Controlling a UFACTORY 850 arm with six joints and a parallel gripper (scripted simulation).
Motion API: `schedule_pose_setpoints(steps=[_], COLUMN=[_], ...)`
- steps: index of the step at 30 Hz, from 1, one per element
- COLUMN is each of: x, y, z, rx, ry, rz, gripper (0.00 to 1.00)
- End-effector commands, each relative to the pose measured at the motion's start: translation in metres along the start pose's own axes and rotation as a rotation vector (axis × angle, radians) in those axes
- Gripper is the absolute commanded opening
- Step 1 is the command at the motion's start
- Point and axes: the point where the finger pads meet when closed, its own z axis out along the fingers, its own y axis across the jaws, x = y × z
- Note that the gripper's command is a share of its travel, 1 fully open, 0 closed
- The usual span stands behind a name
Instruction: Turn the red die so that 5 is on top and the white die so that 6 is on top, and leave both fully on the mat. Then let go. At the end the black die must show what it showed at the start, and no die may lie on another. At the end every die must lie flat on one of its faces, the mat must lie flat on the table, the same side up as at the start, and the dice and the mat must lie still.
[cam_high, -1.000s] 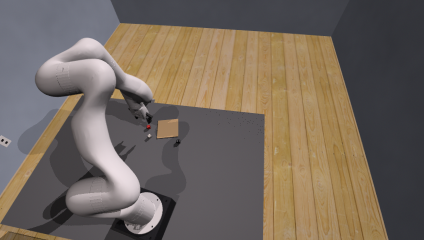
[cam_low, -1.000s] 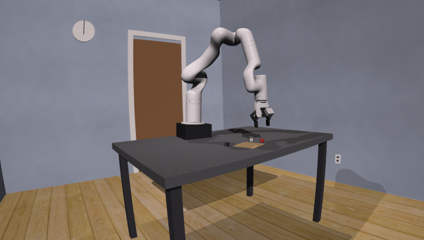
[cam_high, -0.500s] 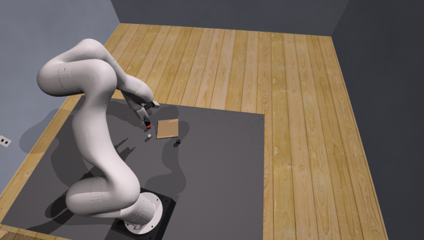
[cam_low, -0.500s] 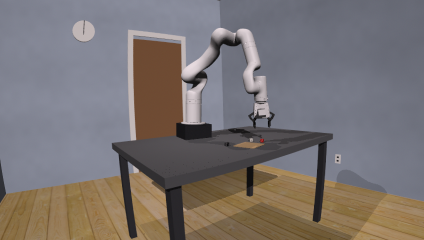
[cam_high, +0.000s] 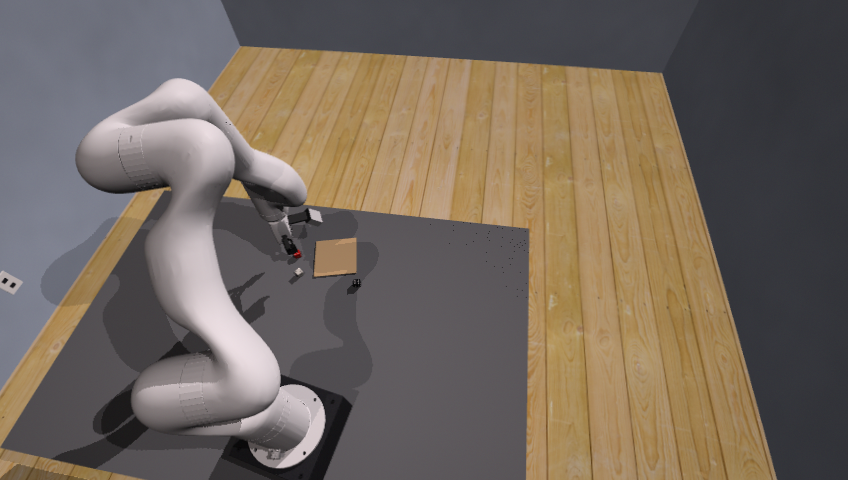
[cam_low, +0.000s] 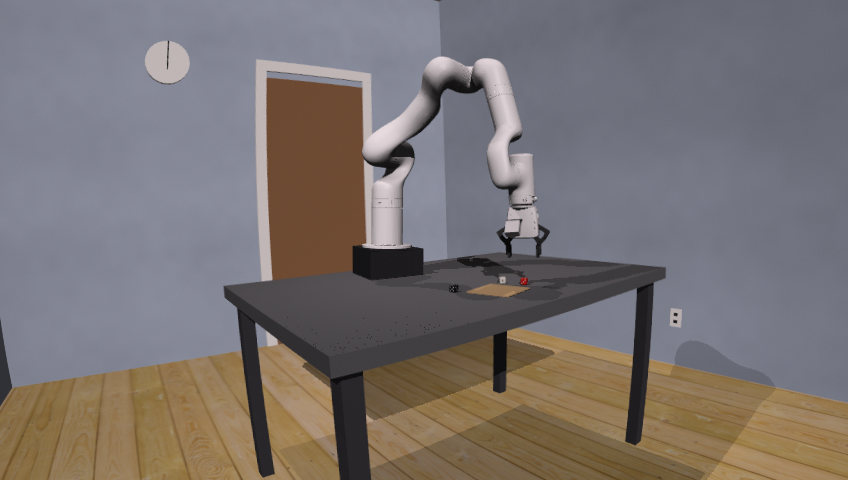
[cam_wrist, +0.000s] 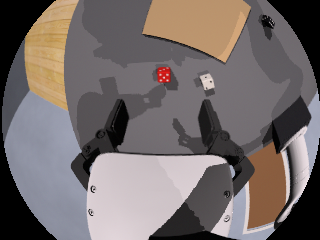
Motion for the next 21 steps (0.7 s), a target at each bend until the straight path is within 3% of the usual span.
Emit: schedule_pose_setpoints(steps=[1,4,5,21], x=[0.0003,0.0003,0.0003,0.0003], y=[-0.0009,-0.0009,-0.0009,-0.0009], z=[-0.0004,-0.0003,-0.0003,-0.0003], rx=[-0.013,-0.013,-0.013,-0.013], ry=[0.020,0.020,0.020,0.020], rz=[0.033,0.034,0.034,0.034], gripper=[1.00,1.00,0.36,0.36])
